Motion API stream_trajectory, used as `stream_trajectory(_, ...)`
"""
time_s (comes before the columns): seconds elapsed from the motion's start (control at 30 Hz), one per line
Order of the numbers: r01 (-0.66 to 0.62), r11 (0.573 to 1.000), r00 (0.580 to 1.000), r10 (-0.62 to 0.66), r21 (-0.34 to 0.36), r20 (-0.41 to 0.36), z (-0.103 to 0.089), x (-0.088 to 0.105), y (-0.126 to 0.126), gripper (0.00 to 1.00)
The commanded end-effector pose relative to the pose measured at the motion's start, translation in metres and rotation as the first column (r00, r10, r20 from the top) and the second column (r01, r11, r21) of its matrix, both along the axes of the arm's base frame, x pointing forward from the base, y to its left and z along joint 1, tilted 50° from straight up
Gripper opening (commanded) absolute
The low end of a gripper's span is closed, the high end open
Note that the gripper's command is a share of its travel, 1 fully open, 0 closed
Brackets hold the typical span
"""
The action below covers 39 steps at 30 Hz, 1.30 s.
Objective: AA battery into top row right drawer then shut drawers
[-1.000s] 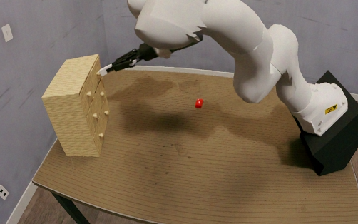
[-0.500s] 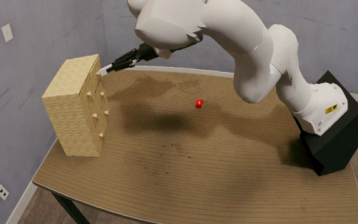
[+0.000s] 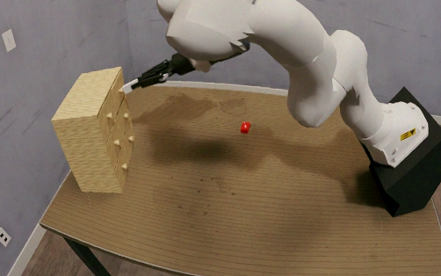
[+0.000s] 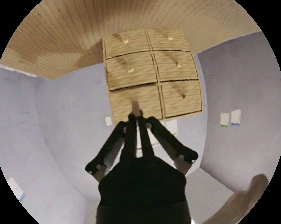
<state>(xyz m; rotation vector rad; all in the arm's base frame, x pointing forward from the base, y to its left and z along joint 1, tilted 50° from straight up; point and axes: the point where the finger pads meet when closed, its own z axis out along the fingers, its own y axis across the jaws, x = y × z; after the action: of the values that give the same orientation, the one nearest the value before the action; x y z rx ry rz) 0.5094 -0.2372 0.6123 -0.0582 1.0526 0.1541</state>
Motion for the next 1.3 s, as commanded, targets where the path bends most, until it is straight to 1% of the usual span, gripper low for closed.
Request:
stream_trajectory(0.0,0.002,1.0,1.0,-0.002,0.005,-0.001,0.001,0.001,-0.001,0.1)
stream_trajectory(0.3,0.002,1.0,1.0,-0.002,0.005,-0.001,0.001,0.001,-0.001,0.1)
stream_trajectory(0.4,0.002,1.0,1.0,-0.002,0.005,-0.001,-0.002,-0.001,-0.002,0.1)
stream_trajectory(0.5,0.002,1.0,1.0,-0.002,0.005,-0.001,-0.01,-0.008,-0.002,0.1)
stream_trajectory(0.57,0.002,1.0,1.0,-0.002,0.005,-0.001,-0.01,-0.008,-0.002,0.1)
stream_trajectory(0.8,0.002,1.0,1.0,-0.002,0.005,-0.001,-0.034,-0.029,-0.005,0.1)
stream_trajectory(1.13,0.002,1.0,1.0,-0.002,0.005,-0.001,-0.039,-0.035,-0.006,0.1)
stream_trajectory(1.27,0.002,1.0,1.0,-0.002,0.005,-0.001,-0.047,-0.05,-0.008,0.1)
